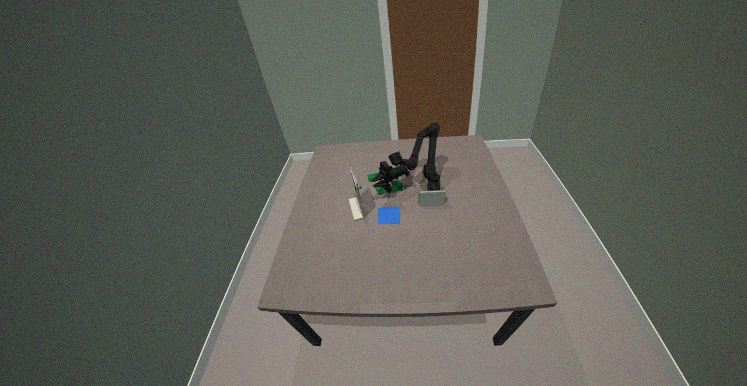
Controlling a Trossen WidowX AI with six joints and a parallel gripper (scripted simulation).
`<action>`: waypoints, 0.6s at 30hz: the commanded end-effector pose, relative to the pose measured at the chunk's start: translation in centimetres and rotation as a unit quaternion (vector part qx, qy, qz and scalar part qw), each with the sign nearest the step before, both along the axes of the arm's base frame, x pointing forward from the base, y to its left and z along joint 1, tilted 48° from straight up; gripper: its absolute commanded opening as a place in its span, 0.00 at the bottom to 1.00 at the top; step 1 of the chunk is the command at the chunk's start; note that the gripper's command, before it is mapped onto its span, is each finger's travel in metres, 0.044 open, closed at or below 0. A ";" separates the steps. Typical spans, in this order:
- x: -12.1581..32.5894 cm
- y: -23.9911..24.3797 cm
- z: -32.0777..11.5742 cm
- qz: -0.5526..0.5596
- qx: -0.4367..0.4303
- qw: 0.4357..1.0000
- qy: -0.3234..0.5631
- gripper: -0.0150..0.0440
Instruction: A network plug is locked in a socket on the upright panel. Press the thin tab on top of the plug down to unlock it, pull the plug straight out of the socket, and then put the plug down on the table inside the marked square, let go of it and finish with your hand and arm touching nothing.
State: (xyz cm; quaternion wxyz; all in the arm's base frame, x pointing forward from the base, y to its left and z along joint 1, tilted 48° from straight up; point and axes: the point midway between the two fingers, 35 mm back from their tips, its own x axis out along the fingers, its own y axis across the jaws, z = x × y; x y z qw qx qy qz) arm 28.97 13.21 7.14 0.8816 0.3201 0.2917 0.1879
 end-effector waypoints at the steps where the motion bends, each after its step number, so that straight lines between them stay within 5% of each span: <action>1: 1.0 0.4 -0.1 -0.002 0.002 1.000 -0.003 0.52; 18: 2.8 1.1 -0.5 -0.002 0.002 1.000 -0.004 0.52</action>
